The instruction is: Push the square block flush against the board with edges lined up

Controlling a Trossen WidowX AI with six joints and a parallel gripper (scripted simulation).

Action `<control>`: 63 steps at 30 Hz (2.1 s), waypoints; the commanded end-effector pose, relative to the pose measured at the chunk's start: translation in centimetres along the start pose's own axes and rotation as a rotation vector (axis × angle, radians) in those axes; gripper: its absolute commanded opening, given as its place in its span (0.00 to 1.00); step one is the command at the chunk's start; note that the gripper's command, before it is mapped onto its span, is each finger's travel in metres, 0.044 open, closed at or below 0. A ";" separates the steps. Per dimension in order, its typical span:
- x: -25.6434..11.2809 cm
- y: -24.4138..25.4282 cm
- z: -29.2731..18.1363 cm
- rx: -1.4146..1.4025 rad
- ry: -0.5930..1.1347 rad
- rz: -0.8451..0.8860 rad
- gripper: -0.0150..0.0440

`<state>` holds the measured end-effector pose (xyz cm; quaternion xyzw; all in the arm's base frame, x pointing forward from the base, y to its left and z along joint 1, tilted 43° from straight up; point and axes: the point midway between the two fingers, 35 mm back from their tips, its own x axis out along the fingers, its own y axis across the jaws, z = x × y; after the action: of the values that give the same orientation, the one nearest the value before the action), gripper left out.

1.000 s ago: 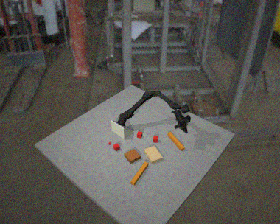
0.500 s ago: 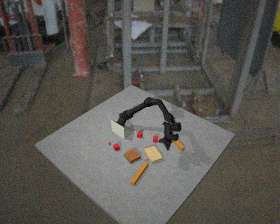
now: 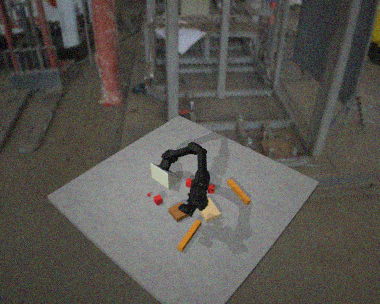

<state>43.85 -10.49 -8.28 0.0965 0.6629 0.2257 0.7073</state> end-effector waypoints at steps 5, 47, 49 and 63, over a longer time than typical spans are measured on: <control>3.8 -5.4 -8.9 0.029 0.050 0.260 0.25; 9.4 -4.3 -6.8 0.028 0.031 0.284 0.25; 9.4 -4.3 -6.5 0.028 0.029 0.285 0.25; 9.4 -4.1 -4.3 0.026 0.016 0.288 0.25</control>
<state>40.09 -11.01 -18.71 0.1939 0.6507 0.3157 0.6628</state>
